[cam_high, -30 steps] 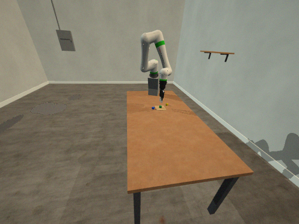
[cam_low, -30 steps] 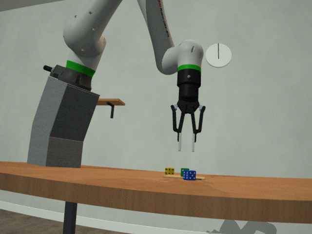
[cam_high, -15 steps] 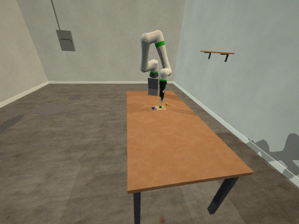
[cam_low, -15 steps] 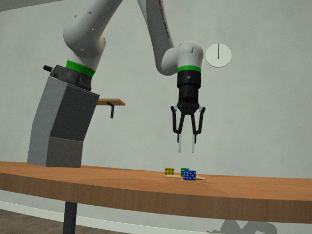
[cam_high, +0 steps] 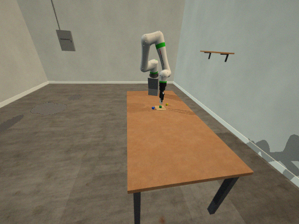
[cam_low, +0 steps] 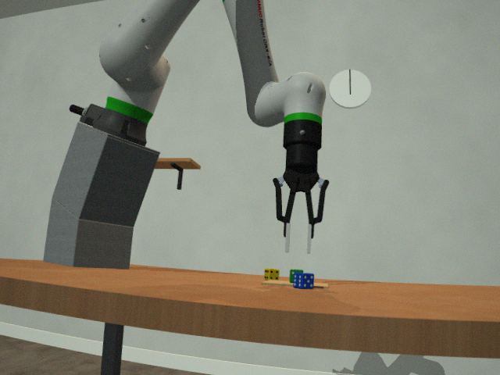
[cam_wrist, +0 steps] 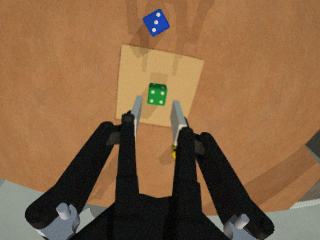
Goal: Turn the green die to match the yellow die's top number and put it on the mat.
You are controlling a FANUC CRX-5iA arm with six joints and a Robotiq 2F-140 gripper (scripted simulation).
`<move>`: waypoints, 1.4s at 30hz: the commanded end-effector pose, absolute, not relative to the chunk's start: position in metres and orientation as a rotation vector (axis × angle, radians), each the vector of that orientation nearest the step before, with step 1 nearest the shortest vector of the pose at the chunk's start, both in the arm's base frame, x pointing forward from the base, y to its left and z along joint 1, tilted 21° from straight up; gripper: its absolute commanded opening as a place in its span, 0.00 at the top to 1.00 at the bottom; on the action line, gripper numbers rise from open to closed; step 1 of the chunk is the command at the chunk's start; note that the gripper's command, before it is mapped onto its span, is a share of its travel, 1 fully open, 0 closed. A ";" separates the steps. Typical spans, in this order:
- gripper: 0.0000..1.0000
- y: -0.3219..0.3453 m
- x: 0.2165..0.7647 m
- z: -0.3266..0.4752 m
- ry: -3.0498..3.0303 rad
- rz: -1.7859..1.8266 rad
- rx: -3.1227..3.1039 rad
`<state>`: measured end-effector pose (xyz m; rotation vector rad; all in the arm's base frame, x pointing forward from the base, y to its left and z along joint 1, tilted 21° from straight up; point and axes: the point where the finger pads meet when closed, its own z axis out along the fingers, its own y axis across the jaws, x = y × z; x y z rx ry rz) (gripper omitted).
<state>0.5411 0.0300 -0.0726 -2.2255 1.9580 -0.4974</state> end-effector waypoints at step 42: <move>0.72 0.027 0.551 -0.100 1.958 -0.500 -2.225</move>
